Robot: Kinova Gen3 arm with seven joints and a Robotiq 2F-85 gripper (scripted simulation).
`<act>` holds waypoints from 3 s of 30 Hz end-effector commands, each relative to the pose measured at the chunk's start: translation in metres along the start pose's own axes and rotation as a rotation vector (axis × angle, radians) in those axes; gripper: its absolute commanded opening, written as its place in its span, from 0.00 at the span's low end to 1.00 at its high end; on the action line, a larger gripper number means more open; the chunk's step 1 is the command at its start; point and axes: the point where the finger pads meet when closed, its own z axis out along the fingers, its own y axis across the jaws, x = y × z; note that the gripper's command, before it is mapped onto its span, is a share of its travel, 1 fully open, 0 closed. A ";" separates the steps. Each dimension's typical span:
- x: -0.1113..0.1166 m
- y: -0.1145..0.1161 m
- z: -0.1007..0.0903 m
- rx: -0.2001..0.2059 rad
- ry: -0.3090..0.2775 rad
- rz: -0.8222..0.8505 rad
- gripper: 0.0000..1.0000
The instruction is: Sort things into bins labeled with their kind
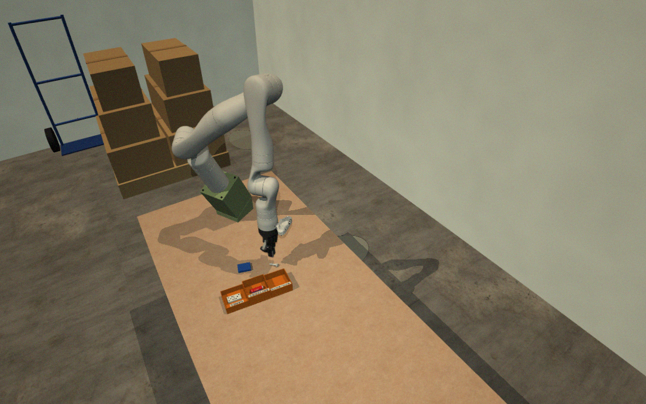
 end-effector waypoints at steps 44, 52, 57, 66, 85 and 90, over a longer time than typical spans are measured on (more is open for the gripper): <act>0.004 -0.004 -0.013 -0.003 -0.003 -0.012 0.30; 0.003 -0.003 -0.013 -0.003 -0.003 -0.012 0.30; 0.003 -0.003 -0.013 -0.003 -0.003 -0.012 0.30; 0.003 -0.003 -0.013 -0.003 -0.003 -0.012 0.30; -0.001 0.001 0.039 -0.003 -0.003 -0.012 0.30; -0.003 0.002 0.048 -0.003 -0.003 -0.012 0.30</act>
